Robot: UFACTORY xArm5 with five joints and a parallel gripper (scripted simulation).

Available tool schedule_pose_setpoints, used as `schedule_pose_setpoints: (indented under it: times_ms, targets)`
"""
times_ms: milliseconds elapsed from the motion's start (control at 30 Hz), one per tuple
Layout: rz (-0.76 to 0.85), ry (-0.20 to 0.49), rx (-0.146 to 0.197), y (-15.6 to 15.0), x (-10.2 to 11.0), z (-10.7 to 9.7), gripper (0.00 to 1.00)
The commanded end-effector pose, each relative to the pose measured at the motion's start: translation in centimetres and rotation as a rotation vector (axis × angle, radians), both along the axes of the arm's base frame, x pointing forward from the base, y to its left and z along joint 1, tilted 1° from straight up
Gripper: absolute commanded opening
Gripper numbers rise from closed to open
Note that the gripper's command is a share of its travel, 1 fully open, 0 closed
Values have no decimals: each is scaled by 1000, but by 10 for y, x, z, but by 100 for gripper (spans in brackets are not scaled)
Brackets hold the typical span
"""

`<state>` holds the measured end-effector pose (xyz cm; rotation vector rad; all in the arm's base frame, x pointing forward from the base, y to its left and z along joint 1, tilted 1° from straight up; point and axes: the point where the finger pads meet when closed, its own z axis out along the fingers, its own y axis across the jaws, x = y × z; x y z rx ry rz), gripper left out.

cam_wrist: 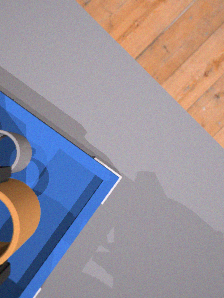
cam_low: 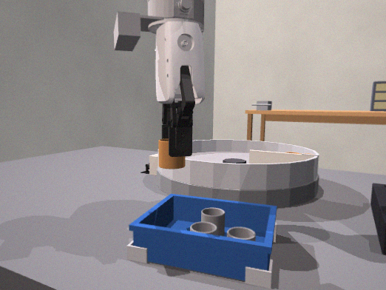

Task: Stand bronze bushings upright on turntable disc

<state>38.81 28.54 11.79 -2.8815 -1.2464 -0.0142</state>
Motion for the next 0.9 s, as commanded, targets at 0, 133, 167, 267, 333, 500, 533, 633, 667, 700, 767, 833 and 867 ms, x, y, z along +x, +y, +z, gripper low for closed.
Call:
schedule_pose_setpoints:
  times_ms: [0,133,167,267,333,500,533,633,667,700,767,833,867]
  targets:
    - [1,-4,3,-6,1,2,0]
    - [1,-4,2,-24,1,2,0]
    - [1,-4,2,-30,1,2,0]
    - [1,-5,2,-52,0,2,0]
    - [1,-6,2,-71,0,2,0]
    - [1,-7,1,-102,0,2,0]
    - [1,-7,1,-113,0,2,0]
    - [1,-8,0,-146,-1,2,0]
    - [0,-9,0,-158,-1,2,0]
    - [0,-9,-1,-169,-1,2,0]
    - [0,-10,-1,-192,-1,2,0]
    - [0,-10,-2,-215,-1,2,0]
    - [0,-11,-3,-227,-1,2,0]
